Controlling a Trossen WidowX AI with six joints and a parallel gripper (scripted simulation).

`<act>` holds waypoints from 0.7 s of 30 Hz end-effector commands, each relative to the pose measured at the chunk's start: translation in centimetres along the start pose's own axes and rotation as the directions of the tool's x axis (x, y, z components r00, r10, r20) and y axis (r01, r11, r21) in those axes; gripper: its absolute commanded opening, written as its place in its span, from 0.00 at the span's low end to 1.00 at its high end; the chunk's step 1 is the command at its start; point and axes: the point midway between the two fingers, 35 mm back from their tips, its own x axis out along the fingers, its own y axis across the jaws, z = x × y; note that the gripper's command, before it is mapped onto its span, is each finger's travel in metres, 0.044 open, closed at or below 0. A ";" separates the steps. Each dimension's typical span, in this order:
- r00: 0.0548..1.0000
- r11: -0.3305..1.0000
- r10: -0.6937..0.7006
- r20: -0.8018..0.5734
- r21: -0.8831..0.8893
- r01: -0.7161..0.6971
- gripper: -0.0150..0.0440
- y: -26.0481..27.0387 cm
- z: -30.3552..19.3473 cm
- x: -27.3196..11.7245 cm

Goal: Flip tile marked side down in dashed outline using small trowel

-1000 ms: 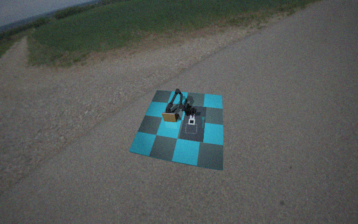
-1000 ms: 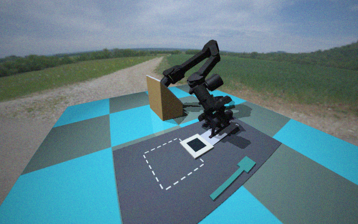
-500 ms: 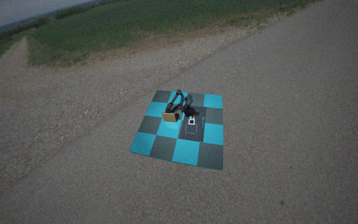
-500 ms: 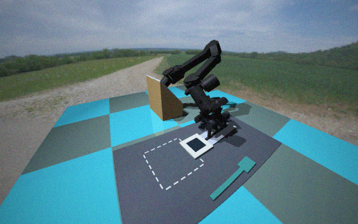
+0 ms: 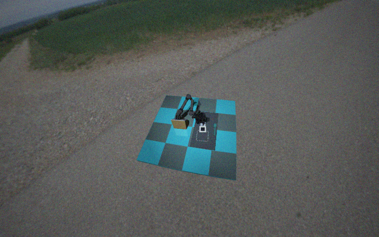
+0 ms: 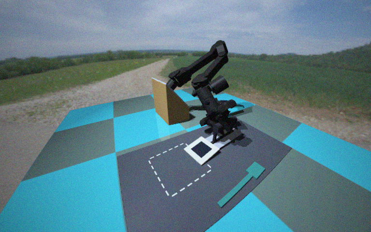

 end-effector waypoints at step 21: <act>1.000 1.000 -0.023 -0.021 -0.020 0.023 0.25 -3.2 -2.2 -2.4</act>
